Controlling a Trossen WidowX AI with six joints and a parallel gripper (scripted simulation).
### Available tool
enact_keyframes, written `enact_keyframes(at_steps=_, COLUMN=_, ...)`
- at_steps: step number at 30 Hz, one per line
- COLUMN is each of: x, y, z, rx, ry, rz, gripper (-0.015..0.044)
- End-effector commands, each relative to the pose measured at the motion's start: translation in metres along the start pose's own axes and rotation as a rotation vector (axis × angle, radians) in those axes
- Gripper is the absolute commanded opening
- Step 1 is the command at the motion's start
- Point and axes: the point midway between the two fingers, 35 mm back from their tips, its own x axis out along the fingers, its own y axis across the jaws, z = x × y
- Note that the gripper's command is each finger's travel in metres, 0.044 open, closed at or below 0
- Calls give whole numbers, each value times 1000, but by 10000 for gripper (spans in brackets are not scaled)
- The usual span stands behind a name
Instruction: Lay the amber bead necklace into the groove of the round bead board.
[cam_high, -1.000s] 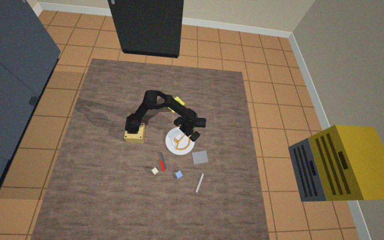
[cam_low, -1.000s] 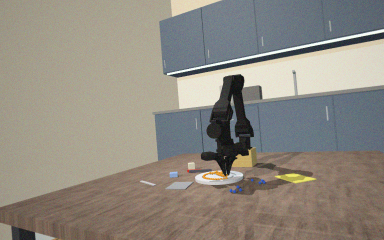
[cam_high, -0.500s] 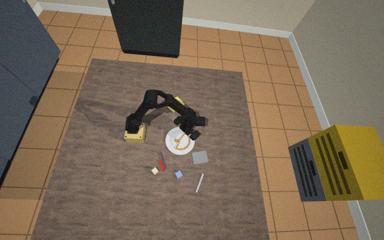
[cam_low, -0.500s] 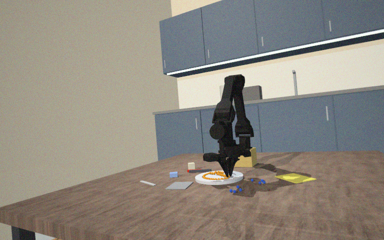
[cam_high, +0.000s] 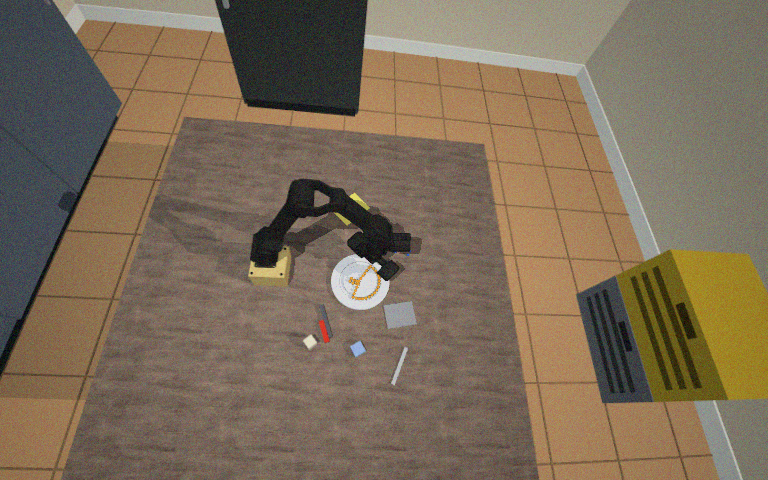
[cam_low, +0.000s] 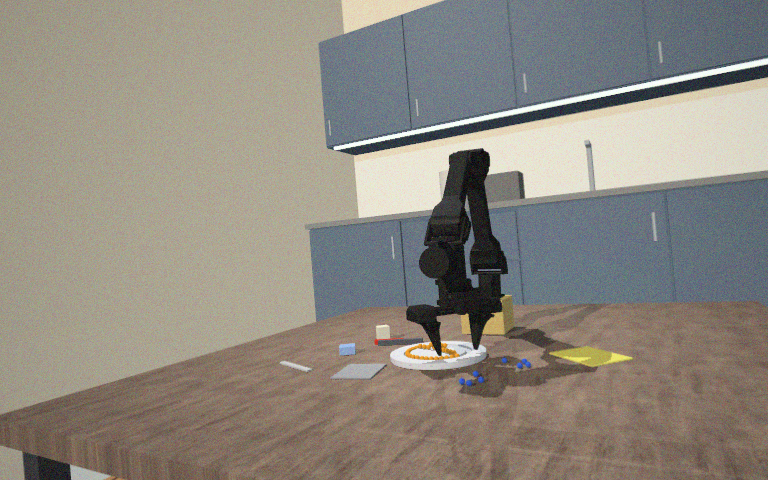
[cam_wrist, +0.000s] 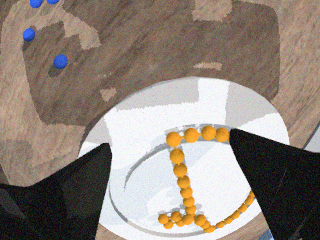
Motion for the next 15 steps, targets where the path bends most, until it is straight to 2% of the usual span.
enact_keyframes(at_steps=1, x=-1, y=0, z=0, rx=2, ry=0, rz=1, gripper=440)
enact_keyframes(at_steps=15, x=-3, y=0, z=0, rx=3, ry=1, rz=2, gripper=440)
